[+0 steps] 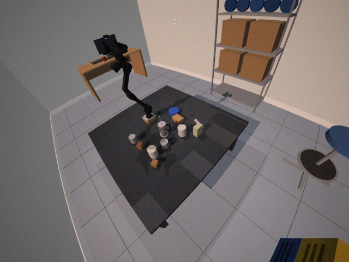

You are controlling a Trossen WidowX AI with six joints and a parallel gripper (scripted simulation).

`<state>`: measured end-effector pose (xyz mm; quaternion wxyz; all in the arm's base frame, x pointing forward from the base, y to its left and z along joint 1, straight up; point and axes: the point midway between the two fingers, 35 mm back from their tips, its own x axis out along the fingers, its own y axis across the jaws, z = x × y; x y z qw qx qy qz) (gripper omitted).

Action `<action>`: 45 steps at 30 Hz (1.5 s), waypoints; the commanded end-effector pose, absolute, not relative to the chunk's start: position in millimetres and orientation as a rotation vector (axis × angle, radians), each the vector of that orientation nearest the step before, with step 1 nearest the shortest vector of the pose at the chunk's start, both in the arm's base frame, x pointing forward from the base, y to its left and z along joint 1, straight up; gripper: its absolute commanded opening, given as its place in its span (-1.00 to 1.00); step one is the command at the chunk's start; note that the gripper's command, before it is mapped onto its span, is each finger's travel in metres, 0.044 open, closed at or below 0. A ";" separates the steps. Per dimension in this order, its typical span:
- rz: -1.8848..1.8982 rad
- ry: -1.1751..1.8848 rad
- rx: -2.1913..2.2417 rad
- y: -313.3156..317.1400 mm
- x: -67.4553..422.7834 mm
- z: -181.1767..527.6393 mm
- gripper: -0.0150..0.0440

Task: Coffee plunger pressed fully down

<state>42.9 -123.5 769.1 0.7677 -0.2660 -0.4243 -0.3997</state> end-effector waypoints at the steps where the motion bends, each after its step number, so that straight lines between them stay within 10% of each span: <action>1: -0.865 -0.928 -0.580 -121.7 42.1 769.5 0.95; 24: -0.338 -1.049 -0.904 51.7 97.2 726.1 1.00; 45: 0.048 0.022 -0.491 16.9 250.8 463.9 1.00</action>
